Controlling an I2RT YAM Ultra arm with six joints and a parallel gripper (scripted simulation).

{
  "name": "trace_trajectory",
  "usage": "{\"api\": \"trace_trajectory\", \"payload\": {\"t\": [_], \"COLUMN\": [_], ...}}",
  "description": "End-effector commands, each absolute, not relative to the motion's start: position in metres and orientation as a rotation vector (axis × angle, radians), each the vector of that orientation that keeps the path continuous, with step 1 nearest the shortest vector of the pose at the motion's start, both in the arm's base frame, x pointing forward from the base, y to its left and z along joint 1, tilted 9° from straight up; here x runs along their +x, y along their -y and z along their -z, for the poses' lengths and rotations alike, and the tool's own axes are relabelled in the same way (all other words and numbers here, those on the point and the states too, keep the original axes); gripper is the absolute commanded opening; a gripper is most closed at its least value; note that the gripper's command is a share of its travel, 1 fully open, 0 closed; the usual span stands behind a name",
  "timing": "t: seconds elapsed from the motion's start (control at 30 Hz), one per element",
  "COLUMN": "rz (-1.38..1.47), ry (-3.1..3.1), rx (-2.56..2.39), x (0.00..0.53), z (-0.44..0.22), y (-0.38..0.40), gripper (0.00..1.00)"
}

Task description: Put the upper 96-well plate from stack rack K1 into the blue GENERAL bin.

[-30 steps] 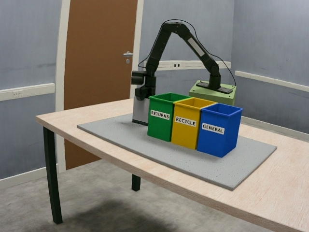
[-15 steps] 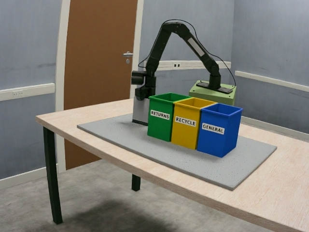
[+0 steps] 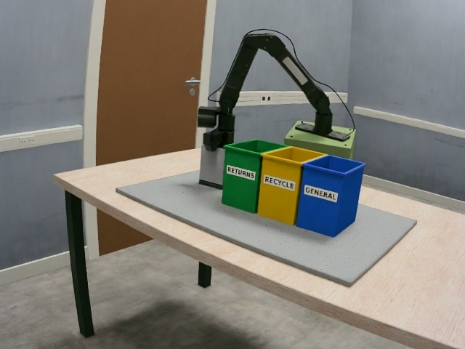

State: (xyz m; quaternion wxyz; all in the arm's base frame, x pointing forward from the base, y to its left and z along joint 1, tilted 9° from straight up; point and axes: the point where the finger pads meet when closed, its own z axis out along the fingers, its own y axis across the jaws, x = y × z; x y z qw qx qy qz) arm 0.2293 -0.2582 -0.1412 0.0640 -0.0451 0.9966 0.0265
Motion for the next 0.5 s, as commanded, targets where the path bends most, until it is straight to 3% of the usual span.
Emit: {"api": "trace_trajectory", "payload": {"t": [0.0,0.2,0.23,0.47], "rz": [-0.032,-0.032,-0.032,-0.04], "ry": [-2.971,-2.971,-2.971,-2.975], "rx": [-0.149,-0.149,-0.149,-0.142], "x": [0.2433,0.2433,0.2433,0.241], "z": [0.1441,0.1441,0.1441,0.145], "y": [0.2701,0.2701,0.2701,0.2685], "gripper": [1.0,1.0,0.0,0.0]}}
